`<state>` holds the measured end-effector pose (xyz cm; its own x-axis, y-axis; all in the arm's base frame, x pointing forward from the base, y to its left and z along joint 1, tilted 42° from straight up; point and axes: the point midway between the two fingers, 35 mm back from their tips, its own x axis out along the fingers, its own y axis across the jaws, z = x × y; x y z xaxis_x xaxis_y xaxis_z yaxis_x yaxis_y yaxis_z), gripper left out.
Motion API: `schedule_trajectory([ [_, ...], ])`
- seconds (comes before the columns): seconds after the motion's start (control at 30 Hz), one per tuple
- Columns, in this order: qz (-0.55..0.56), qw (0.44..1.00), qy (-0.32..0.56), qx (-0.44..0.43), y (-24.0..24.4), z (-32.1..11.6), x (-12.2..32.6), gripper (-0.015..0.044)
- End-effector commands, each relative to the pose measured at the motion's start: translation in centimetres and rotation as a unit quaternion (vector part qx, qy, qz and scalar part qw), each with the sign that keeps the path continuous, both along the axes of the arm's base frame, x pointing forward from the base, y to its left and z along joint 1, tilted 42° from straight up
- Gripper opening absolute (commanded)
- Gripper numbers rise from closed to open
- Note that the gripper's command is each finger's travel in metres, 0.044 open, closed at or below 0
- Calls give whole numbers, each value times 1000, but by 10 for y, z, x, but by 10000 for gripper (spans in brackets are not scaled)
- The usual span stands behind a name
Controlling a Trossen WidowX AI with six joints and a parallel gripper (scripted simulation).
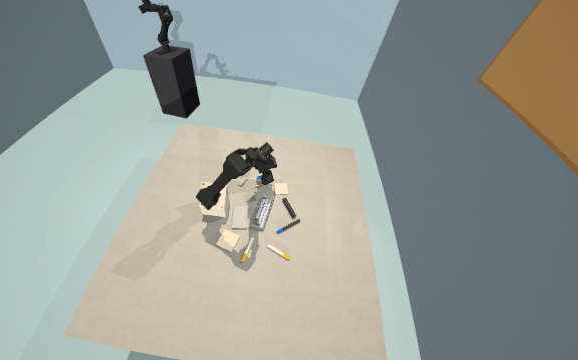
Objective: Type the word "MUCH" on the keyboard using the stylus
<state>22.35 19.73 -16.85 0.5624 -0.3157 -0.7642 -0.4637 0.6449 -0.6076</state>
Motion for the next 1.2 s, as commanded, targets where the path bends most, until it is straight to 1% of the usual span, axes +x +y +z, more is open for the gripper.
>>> schedule_trajectory([
  [0.0, 0, 1000, 1, -8, -9, -8, 0, 0],
  [0.7, 0, 1000, 0, -9, -31, -32, 4, 0],
  [1.17, 0, 1000, 0, -9, -32, -33, 5, 0],
])
